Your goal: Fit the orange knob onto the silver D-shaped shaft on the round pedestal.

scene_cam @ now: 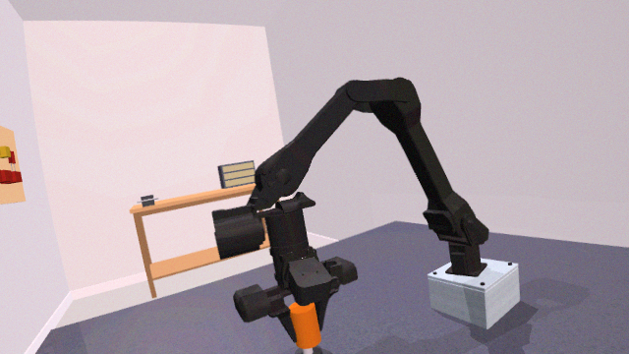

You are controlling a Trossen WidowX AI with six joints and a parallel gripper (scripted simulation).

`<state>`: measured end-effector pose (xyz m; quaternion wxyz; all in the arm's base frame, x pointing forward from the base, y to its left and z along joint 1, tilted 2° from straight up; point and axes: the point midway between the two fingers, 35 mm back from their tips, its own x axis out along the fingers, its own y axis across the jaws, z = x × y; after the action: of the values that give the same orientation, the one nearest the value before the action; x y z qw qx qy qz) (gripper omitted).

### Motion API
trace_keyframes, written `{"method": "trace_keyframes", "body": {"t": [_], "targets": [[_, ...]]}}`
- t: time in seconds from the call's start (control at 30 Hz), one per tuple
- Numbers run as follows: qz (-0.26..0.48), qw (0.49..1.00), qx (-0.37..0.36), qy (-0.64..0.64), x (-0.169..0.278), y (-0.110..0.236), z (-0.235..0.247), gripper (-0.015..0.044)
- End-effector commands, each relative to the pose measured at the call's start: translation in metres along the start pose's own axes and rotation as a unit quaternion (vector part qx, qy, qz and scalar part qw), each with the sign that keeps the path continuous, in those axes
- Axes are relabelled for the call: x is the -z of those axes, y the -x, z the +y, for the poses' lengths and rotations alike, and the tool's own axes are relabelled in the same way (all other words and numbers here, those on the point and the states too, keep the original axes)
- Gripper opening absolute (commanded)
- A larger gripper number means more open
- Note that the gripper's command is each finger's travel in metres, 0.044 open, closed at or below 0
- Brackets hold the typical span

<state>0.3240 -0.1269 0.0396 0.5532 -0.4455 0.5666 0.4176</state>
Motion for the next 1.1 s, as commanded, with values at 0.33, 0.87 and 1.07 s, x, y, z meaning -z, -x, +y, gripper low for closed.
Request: {"method": "trace_keyframes", "body": {"t": [0.33,0.87,1.07], "targets": [[0.002,0.997,0.004,0.073,0.0006,-0.0002,-0.0057,0.0000],[0.002,0.997,0.004,0.073,0.0005,0.0011,-0.0040,0.0000],[0.002,0.995,0.004,0.100,0.0006,0.0031,-0.0024,0.0000]]}}
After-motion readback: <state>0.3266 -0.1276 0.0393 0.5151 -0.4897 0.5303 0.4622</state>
